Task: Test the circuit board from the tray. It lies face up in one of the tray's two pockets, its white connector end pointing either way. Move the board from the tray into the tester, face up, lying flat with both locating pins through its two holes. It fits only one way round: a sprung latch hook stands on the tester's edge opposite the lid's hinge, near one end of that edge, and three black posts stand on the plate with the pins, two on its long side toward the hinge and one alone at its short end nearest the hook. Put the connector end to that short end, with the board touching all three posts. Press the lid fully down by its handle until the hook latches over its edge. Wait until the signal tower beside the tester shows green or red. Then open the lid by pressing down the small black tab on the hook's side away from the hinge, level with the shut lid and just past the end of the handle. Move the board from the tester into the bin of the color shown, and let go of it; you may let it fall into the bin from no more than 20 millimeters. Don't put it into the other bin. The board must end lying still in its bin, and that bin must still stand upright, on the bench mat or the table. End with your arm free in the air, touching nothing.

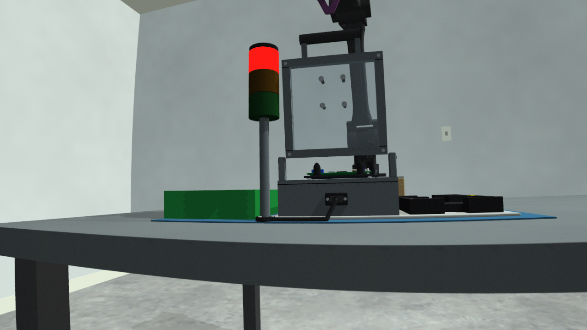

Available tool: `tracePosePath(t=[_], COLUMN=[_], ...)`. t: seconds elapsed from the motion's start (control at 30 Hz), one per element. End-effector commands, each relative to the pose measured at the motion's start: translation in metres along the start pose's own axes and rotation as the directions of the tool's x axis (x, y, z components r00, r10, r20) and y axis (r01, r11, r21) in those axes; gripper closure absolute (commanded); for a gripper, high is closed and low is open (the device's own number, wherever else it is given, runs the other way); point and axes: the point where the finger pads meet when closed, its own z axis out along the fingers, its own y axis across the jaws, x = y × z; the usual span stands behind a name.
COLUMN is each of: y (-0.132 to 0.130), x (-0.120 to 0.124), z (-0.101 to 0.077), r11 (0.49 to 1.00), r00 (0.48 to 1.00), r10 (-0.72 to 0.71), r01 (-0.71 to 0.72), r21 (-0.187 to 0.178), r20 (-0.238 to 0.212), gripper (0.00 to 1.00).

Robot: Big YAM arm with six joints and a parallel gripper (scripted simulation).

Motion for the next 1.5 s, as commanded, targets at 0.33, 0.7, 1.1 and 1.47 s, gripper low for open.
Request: tracePosePath(t=[0.33,0.7,1.1,1.47], y=[0.013,0.013,0.012,-0.014], x=[0.002,0.002,0.002,-0.002], z=[-0.008,-0.008,-0.008,-0.014], r11=[1.0,1.0,1.0,1.0], r00=[1.0,1.0,1.0,1.0], r10=[0.0,0.0,0.0,0.0], r01=[0.001,0.001,0.001,0.001], r21=[-0.022,-0.022,-0.021,-0.03], r20=[0.006,0.006,0.006,0.008], gripper=[0.08,0.08,0.08,0.08])
